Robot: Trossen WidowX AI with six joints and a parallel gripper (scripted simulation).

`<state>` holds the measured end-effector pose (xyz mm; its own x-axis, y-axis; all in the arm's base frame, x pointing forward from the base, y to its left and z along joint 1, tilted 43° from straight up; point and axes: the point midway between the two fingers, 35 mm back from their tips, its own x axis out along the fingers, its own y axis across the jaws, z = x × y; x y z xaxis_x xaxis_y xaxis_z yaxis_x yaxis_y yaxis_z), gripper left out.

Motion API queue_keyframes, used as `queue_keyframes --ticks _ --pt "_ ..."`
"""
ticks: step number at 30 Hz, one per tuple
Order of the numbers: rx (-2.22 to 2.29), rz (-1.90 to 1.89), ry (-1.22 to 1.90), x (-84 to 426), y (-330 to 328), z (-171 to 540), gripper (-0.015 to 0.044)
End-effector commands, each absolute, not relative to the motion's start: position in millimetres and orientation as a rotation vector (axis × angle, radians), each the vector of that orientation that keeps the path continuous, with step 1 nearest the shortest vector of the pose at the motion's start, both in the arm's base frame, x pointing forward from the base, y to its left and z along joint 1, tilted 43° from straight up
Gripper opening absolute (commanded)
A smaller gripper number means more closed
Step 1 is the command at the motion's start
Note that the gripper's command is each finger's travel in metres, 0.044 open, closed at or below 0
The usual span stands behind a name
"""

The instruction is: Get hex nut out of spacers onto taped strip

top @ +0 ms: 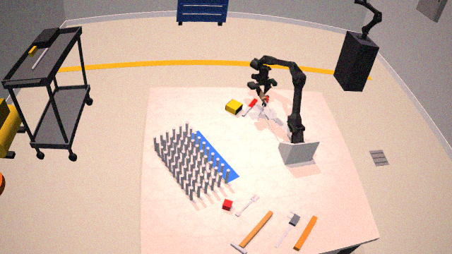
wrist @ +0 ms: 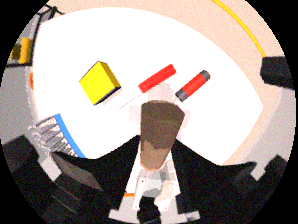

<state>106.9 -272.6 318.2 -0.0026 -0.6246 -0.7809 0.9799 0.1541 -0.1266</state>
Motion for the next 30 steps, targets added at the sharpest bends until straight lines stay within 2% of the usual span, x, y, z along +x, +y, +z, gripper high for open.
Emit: queue_keyframes --ticks 1,30 --pt "0.611 -1.383 0.799 121 -270 309 0.0" --pt "1.166 -1.491 0.418 227 -203 263 0.0"
